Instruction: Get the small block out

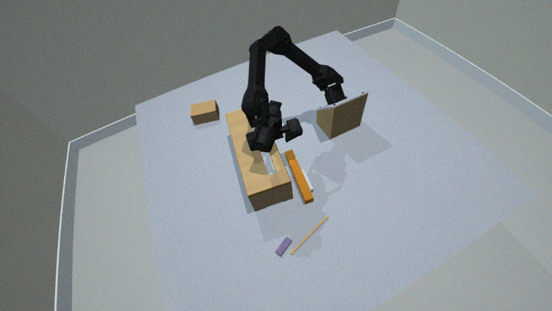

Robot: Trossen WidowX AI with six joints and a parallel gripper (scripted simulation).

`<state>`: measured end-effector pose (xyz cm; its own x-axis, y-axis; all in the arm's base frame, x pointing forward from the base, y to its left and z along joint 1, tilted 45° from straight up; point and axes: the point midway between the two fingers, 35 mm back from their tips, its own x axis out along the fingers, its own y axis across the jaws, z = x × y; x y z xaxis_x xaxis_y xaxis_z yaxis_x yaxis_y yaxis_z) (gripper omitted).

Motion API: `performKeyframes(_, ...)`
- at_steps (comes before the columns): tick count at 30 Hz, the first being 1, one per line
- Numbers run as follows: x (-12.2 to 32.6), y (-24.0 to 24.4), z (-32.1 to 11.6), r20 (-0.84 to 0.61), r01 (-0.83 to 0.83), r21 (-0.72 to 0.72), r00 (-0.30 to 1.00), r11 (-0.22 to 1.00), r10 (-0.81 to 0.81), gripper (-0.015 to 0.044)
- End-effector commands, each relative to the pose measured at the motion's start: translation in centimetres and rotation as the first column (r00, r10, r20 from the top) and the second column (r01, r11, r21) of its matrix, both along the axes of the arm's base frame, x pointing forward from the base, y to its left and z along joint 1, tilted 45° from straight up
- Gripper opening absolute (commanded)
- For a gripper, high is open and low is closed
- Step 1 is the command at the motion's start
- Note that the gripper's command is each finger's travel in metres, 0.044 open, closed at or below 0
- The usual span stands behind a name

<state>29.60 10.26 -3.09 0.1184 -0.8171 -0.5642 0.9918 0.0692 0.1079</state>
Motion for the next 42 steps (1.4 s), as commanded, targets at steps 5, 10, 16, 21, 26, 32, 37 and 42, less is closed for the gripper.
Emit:
performKeyframes(5, 0.3, 0.8, -0.5, 0.007, -0.004, 0.004, 1.0, 1.0, 0.004, 0.04)
performKeyframes(10, 0.3, 0.7, -0.4, 0.007, -0.004, 0.004, 1.0, 1.0, 0.004, 0.04)
performKeyframes(16, 0.3, 0.2, 0.1, 0.007, -0.004, 0.003, 1.0, 1.0, 0.004, 0.04)
performKeyframes(21, 0.3, -0.2, 0.4, 0.007, -0.004, 0.003, 1.0, 1.0, 0.004, 0.04)
performKeyframes(26, 0.3, -0.5, 0.8, 0.007, -0.004, 0.002, 1.0, 1.0, 0.004, 0.04)
performKeyframes(32, 0.2, -1.0, 1.2, 0.007, -0.004, 0.002, 1.0, 1.0, 0.004, 0.04)
performKeyframes(37, 0.2, -1.3, 1.5, 0.006, -0.004, 0.002, 1.0, 1.0, 0.004, 0.04)
performKeyframes(42, 0.3, -0.7, 0.9, 0.007, -0.004, 0.002, 1.0, 1.0, 0.004, 0.04)
